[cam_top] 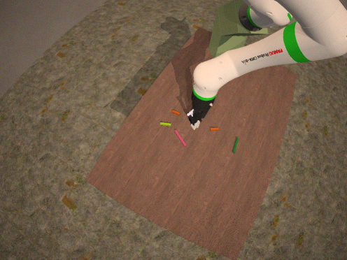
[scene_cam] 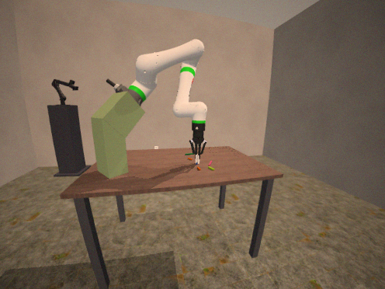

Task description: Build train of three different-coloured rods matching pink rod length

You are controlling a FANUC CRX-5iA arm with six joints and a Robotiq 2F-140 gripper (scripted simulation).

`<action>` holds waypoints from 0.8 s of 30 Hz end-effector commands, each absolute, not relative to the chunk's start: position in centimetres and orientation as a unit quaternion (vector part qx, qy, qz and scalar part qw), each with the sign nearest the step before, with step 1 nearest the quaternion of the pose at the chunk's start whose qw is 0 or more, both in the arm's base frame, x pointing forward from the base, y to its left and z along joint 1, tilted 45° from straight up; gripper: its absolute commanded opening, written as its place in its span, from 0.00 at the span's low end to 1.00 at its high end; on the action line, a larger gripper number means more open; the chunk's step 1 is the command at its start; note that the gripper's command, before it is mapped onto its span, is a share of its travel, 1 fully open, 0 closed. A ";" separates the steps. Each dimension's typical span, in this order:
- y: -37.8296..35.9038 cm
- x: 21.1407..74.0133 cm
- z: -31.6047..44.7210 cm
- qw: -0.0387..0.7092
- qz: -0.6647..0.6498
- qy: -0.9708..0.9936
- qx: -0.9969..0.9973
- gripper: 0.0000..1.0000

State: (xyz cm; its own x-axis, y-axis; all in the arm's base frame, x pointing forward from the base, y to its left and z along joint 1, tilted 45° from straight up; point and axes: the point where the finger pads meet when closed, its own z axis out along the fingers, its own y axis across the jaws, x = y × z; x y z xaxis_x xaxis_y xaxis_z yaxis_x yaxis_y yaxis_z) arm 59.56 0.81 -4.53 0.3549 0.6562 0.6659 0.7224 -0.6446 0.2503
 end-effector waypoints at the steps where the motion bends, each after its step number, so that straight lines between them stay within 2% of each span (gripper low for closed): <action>1: 0.8 59.6 -4.5 0.043 -0.383 -0.419 -0.822 0.03; 18: 0.8 59.6 -4.5 0.043 -0.383 -0.419 -0.822 0.03; 24: 0.8 59.6 -4.5 0.043 -0.383 -0.419 -0.822 0.08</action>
State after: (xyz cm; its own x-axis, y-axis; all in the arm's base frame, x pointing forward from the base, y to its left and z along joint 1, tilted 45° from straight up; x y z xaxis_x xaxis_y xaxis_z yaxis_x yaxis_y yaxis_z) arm 59.56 0.81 -4.53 0.3549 0.6562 0.6659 0.7224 -0.6446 0.2503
